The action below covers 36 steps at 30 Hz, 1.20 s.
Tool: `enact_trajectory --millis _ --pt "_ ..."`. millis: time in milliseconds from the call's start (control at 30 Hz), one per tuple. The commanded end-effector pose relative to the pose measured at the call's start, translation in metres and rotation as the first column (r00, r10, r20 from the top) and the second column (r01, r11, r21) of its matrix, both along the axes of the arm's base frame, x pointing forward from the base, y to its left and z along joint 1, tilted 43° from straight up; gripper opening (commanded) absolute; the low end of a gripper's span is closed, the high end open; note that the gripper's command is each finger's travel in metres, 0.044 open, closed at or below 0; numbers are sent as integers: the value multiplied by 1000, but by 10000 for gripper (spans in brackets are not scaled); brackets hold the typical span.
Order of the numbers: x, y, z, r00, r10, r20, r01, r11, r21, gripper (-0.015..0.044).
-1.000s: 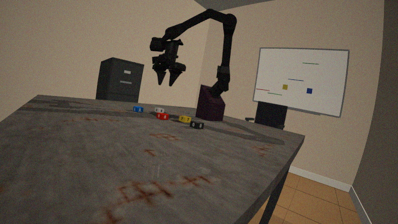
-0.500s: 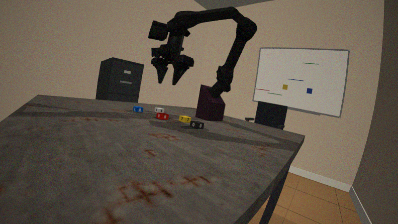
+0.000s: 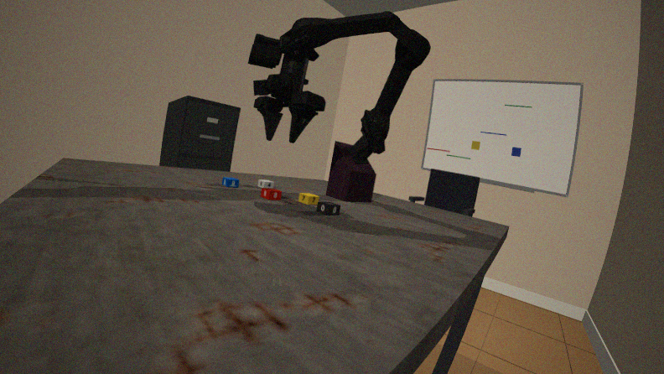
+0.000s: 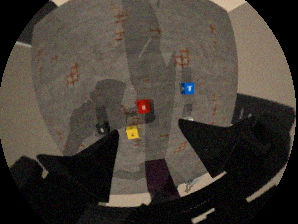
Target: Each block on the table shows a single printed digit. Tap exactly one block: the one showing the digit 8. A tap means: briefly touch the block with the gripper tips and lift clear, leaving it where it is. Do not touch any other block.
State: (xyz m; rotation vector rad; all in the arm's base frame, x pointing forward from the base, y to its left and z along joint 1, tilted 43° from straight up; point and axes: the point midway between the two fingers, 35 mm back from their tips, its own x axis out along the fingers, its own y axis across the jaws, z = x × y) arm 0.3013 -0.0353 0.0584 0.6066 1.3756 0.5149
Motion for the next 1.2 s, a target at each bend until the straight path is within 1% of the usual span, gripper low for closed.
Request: enact_trajectory --millis 0,167,233,333,400,633,667,1167 --pt "0 0 1 1000 -3 -2 3 1000 3 400" --pt "0 0 1 1000 -3 -2 3 1000 3 400" --pt "3 7 -7 1000 -3 -3 3 1000 1 348" --pt "10 38 -43 1000 -3 -3 3 1000 1 269" --pt "10 53 -57 1000 -3 -1 3 1000 6 216" --pt "10 55 -59 1000 -3 -1 3 1000 6 33" --pt "10 55 -59 1000 -3 -1 3 1000 6 20" --pt "12 62 -67 1000 -3 -1 3 1000 6 20"
